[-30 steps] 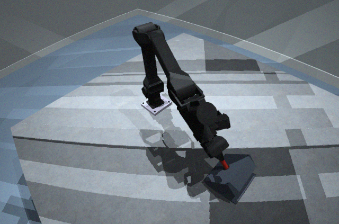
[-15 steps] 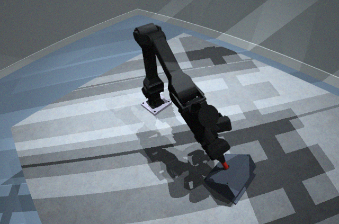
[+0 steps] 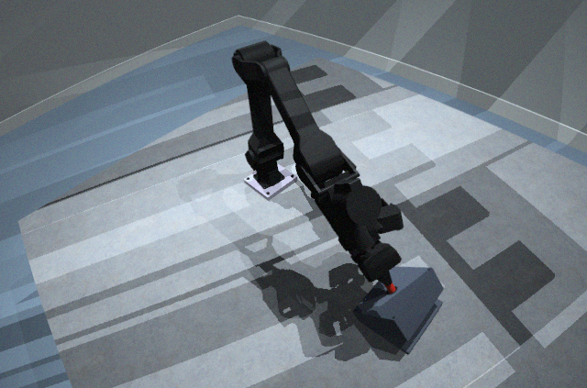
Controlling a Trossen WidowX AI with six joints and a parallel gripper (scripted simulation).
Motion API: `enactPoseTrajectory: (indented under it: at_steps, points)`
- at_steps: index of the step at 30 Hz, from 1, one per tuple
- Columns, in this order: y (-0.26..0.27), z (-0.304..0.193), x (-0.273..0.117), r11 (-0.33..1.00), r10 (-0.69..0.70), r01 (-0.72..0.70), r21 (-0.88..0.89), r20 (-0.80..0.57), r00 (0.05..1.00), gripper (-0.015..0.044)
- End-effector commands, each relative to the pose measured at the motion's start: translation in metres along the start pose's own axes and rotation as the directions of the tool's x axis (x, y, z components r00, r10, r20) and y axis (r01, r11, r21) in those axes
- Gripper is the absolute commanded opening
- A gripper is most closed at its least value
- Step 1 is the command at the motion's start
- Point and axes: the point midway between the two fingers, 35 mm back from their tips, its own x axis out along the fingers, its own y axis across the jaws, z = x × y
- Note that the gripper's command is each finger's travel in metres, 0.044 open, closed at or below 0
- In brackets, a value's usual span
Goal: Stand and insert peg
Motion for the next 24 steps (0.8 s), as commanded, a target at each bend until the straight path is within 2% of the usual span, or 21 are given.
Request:
enactPoseTrajectory:
  at_steps: [1, 18, 24]
  points:
    - [0.0006, -0.0011, 0.0036, 1.0, 0.001, -0.001, 0.004, -0.005, 1.0, 0.0]
    - [0.0006, -0.0005, 0.0041, 1.0, 0.0, 0.0, 0.0, 0.001, 1.0, 0.0]
    - [0.0006, -0.0005, 0.0041, 1.0, 0.0, 0.0, 0.0, 0.001, 1.0, 0.0157]
